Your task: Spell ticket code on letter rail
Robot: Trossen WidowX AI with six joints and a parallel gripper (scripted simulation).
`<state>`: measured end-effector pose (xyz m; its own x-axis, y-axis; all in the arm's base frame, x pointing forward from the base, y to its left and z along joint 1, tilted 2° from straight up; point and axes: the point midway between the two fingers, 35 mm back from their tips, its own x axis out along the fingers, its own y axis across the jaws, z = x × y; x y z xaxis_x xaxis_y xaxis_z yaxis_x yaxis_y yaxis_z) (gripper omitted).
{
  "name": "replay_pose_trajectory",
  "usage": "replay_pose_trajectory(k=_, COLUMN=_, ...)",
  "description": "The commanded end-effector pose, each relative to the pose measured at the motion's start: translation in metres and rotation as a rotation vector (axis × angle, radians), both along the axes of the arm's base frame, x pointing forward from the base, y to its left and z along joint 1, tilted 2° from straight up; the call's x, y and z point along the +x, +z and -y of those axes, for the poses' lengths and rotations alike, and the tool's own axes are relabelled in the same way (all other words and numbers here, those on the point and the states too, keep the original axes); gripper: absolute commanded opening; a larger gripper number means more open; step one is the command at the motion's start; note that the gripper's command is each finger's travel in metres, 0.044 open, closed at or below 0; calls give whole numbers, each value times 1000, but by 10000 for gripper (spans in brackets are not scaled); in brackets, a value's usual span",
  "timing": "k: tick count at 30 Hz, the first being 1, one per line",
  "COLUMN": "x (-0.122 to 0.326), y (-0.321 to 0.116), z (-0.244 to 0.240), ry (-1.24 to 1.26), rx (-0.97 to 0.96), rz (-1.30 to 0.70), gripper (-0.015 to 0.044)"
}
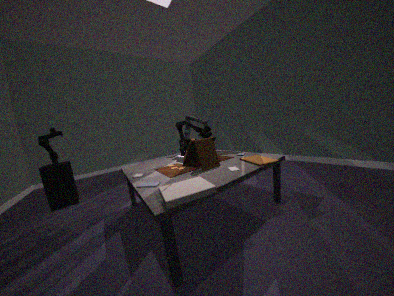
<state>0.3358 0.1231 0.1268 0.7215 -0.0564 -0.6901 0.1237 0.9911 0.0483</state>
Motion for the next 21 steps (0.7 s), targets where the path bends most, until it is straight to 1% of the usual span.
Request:
replay_pose_trajectory(k=1, x=0, y=0, z=2, ry=6, rx=0, rz=1, gripper=0)
replay_pose_trajectory(k=21, x=-1, y=0, z=12, ry=6, rx=-1, rz=1, gripper=0)
